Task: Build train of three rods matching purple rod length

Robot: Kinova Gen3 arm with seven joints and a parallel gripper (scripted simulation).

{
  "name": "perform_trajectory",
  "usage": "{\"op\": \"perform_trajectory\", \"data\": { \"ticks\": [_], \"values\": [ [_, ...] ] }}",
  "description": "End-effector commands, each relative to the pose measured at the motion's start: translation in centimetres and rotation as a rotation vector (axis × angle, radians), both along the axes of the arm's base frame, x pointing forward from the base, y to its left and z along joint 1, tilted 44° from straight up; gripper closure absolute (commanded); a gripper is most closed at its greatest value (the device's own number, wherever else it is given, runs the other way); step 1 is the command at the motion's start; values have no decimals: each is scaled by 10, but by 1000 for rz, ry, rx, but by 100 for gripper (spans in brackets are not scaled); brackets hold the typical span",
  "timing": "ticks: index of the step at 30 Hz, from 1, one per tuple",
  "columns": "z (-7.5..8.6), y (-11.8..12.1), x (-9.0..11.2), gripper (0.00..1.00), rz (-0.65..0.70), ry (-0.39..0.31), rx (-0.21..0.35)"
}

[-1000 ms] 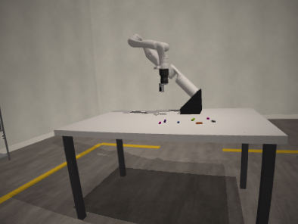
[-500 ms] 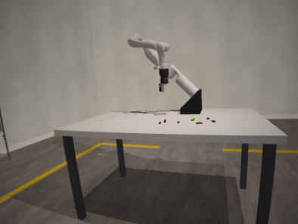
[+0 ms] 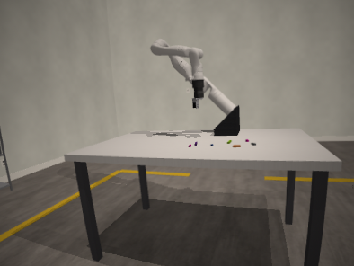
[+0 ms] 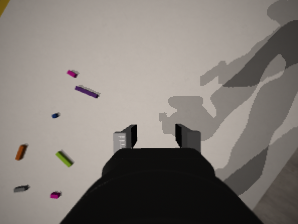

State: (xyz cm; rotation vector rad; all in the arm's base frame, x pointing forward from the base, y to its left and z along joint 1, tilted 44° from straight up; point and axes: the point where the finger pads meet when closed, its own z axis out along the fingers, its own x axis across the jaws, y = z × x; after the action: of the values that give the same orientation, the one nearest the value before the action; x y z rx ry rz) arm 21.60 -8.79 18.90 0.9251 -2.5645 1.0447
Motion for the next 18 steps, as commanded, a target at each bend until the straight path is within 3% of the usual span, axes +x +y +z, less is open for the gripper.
{"op": "perform_trajectory", "data": {
  "ticks": [1, 6, 13, 15, 18],
  "values": [
    [-18, 18, 13, 0, 20, 35, 9],
    [-56, 57, 41, 0, 47, 56, 34],
    [-108, 101, 64, 0, 71, 79, 51],
    [-108, 101, 64, 0, 71, 79, 51],
    [-141, 123, 72, 0, 82, 89, 54]
  ]
}}
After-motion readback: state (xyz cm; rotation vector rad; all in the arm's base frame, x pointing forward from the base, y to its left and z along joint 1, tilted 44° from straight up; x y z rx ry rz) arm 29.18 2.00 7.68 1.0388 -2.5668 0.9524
